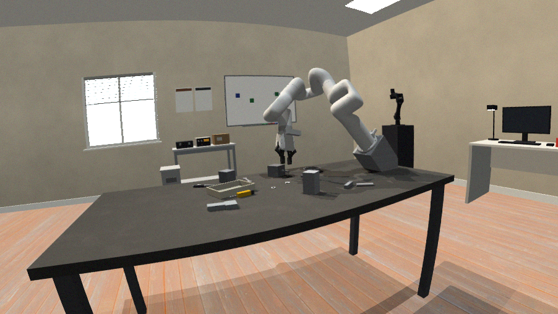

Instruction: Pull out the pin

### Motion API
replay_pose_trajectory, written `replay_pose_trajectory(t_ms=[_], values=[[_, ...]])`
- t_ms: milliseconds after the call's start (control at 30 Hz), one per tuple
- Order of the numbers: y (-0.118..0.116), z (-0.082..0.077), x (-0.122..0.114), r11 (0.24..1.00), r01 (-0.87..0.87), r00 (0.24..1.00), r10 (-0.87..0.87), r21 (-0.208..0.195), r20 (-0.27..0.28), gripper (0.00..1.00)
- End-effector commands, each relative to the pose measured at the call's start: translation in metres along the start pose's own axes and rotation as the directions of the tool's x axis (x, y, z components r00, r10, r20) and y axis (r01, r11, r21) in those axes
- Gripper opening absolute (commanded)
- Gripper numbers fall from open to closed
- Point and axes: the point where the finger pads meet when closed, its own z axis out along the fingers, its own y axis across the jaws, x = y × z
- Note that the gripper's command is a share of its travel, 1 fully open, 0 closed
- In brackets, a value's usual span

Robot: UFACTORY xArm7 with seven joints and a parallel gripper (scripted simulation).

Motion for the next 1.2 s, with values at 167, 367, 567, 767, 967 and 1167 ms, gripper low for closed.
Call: replay_pose_trajectory(t_ms=[167, 367, 567, 767, 967, 1167], values=[[0.0, 0.001, -0.003, 1.0, 0.005, 1.0, -0.005, 0.003, 0.004, 0.43], [-0.004, 0.005, -0.013, 0.999, 0.03, 0.999, -0.03, 0.021, 0.018, 0.43], [-0.007, 0.007, -0.02, 0.998, 0.049, 0.998, -0.05, 0.036, 0.029, 0.43], [-0.007, 0.007, -0.021, 0.998, 0.052, 0.998, -0.053, 0.039, 0.031, 0.43], [-0.007, 0.008, -0.024, 0.994, 0.085, 0.995, -0.088, 0.063, 0.049, 0.43], [-0.007, 0.008, -0.025, 0.993, 0.095, 0.994, -0.099, 0.07, 0.054, 0.43]])
